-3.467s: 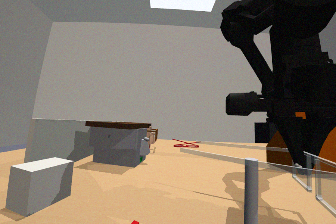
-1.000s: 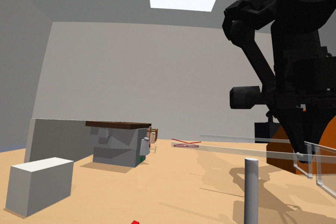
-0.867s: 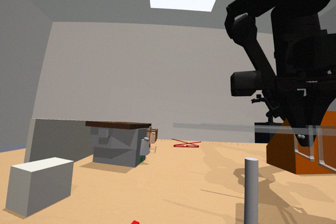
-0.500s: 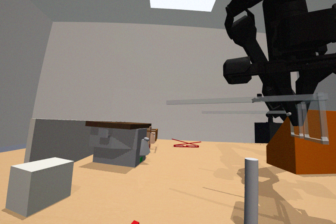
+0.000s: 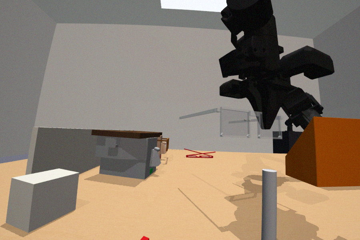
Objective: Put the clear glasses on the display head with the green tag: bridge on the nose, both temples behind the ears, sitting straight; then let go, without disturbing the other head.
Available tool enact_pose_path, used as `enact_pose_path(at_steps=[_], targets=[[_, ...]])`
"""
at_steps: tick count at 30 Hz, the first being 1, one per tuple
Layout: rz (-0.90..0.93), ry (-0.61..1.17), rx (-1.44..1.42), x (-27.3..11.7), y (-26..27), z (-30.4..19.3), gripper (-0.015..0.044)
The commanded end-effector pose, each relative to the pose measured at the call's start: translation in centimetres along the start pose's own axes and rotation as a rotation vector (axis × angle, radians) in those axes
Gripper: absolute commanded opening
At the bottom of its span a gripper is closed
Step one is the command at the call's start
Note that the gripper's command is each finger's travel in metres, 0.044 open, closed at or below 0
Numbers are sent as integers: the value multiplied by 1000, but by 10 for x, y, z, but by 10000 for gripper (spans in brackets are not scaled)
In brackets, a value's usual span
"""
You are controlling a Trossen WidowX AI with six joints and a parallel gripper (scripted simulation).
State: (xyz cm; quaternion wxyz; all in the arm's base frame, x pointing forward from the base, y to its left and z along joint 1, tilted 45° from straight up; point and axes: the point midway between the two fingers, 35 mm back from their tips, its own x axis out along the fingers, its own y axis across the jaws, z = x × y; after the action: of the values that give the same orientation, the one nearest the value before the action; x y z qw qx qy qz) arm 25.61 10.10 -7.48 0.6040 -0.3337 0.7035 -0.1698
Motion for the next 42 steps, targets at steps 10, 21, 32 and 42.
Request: enact_pose_path(at_steps=[10, 21, 32, 42], targets=[[-16, -1, 564, 3, -65, -12, 0], [-25, -1, 813, 7, -91, -21, 0], [-23, -2, 813, 18, -91, -19, 0], [-22, -2, 812, 28, -91, -18, 0]])
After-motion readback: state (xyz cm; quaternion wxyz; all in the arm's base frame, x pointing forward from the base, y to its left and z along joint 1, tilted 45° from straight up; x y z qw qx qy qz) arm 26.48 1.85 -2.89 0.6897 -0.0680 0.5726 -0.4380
